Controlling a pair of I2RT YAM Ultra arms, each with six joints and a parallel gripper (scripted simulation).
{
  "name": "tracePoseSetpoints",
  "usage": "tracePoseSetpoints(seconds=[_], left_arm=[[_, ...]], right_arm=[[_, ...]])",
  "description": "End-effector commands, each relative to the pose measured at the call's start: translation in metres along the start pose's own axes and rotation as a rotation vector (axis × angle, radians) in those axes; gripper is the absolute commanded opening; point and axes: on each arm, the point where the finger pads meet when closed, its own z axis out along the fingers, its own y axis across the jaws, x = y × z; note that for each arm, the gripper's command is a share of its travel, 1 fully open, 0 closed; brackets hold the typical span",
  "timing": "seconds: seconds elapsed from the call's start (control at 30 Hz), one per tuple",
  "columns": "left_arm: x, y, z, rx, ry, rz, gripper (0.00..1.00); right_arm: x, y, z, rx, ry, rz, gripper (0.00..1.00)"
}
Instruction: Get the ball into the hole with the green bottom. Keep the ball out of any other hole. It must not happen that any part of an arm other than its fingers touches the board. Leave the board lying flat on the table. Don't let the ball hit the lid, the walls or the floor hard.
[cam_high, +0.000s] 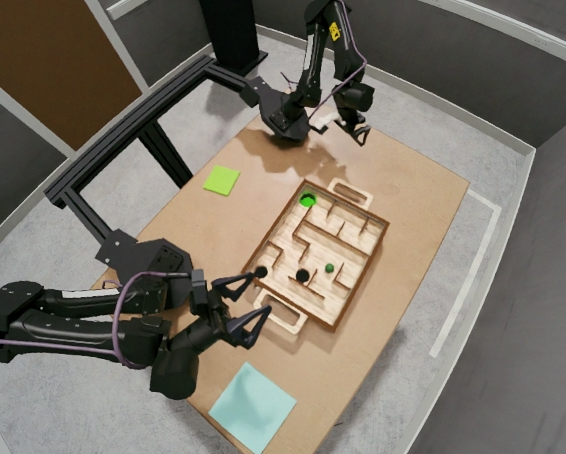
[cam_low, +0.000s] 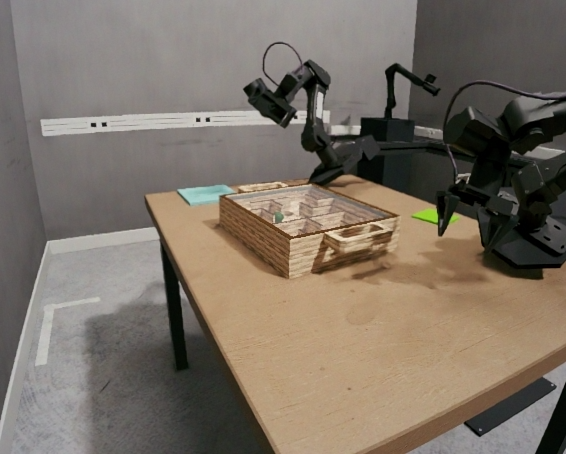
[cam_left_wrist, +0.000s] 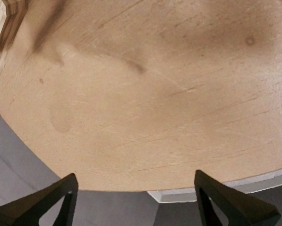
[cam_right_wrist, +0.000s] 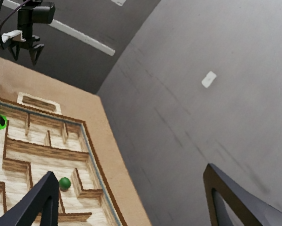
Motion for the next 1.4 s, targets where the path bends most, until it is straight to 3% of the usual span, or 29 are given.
tracePoseSetpoints(seconds=[0.0, 0.57, 0.6, 1.13, 1.17, 1.37], left_arm=[[0.0011, 0.0016, -0.0007, -0.005, 0.001, -0.005, 1.0], [0.0025, 0.0041, -0.0025, -0.014, -0.001, -0.013, 1.0], [0.0025, 0.0041, -0.0025, -0.014, -0.001, -0.013, 0.34], [0.0025, 0.0041, -0.0025, -0.014, -0.001, -0.013, 0.34], [0.0025, 0.0041, -0.0025, -0.014, -0.001, -0.013, 0.34], [0.0025, 0.0041, -0.0025, -0.014, -0.001, -0.013, 0.34]], right_arm=[[-0.0018, -0.0026, -0.0002, 0.005, -0.004, -0.008, 1.0], [-0.0057, -0.0036, -0.0006, 0.003, -0.016, -0.005, 1.0], [-0.0057, -0.0036, -0.0006, 0.003, -0.016, -0.005, 1.0], [-0.0057, -0.0036, -0.0006, 0.003, -0.016, -0.005, 1.0], [-0.0057, -0.0036, -0.0006, 0.003, -0.016, -0.005, 0.34], [-0.0057, -0.0036, -0.0006, 0.003, -0.016, -0.005, 0.34]])
